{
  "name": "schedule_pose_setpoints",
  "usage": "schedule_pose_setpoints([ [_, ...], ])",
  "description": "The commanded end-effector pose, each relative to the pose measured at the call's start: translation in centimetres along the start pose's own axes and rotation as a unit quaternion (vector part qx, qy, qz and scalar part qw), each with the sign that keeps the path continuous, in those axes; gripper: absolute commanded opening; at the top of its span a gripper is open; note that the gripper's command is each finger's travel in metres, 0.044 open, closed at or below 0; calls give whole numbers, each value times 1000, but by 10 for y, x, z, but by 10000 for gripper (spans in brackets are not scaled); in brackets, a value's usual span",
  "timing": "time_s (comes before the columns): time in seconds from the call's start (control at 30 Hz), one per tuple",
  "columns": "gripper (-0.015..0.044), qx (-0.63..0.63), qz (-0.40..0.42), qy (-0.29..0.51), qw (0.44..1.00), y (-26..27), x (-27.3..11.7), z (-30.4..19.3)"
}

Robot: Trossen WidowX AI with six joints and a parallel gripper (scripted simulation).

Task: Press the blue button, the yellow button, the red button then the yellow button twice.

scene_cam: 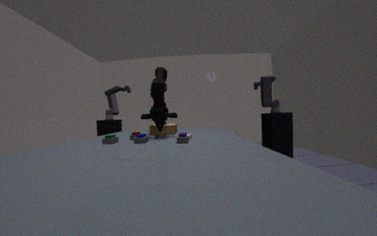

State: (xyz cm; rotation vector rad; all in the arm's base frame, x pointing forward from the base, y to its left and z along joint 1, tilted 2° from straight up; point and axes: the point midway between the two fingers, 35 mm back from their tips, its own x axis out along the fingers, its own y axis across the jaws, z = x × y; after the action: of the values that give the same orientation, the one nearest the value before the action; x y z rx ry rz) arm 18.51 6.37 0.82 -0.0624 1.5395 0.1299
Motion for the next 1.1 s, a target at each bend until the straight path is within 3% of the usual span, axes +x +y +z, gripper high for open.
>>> schedule_pose_setpoints([
  [0.0,20,3,-1,4,1000,-1,2,-3],
  [0.23,20,3,-1,4,1000,-1,2,-3],
  [0.37,20,3,-1,4,1000,-1,-28,-2],
  [0.57,20,3,-1,4,1000,-1,-33,-2],
  [0.73,20,3,-1,4,1000,0,-90,-1],
  [1.07,20,3,-3,3,1000,-22,-93,8],
])
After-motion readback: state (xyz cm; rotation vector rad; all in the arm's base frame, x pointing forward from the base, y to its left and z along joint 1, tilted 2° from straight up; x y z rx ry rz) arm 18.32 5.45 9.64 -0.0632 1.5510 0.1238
